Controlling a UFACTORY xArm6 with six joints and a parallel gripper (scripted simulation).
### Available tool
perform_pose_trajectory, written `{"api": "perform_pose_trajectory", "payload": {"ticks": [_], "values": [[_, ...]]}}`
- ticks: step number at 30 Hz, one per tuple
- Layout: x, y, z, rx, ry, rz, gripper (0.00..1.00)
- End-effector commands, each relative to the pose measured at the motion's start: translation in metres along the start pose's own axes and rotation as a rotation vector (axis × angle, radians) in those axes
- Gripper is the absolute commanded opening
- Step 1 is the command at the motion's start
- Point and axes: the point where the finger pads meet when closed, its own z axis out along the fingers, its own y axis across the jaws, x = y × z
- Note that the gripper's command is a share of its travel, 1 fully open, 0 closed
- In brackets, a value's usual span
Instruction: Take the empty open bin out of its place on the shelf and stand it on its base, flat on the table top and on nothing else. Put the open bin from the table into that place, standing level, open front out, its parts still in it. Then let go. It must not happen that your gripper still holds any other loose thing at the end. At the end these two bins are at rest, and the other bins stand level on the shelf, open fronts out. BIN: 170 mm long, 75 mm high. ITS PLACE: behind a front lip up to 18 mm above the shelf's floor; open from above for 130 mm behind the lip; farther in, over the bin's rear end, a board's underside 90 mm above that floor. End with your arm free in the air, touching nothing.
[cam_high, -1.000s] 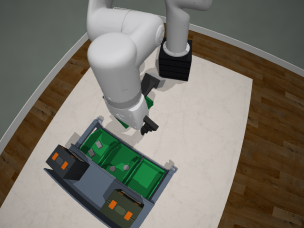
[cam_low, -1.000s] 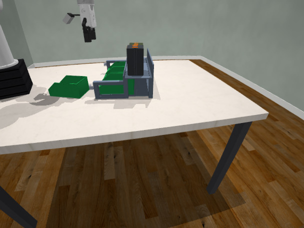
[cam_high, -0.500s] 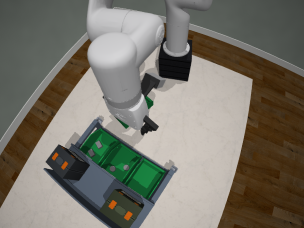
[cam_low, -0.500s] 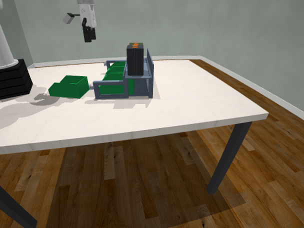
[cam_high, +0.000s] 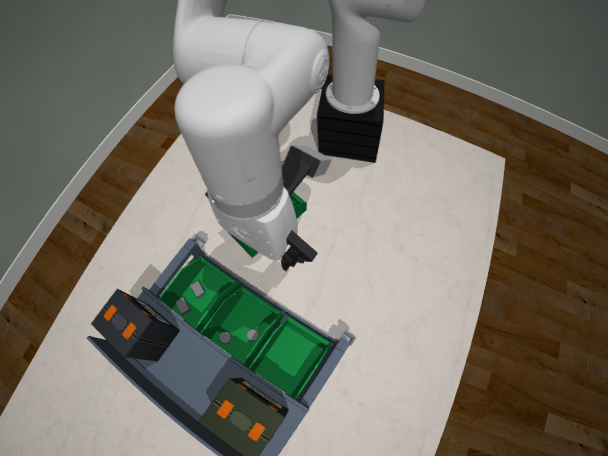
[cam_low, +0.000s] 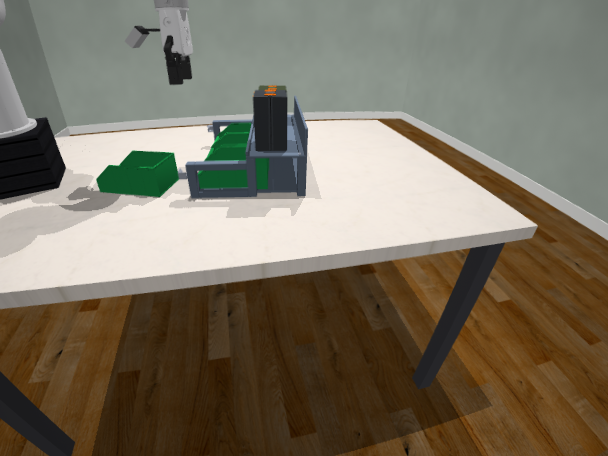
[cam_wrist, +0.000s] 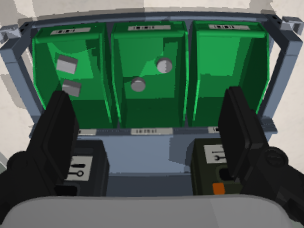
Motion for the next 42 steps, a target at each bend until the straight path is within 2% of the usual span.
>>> {"api": "perform_pose_trajectory", "payload": {"ticks": [1,23,24,42], "values": [[-0.0014,0.0003,-0.0015,-0.001,-0.004,0.0,1.0],[-0.0014,0.0003,-0.0015,-0.001,-0.004,0.0,1.0],[-0.0014,0.0003,-0.0015,-0.001,-0.004,0.0,0.0],[-0.0014,0.0003,-0.0015,-0.001,-0.004,0.0,0.0]]}}
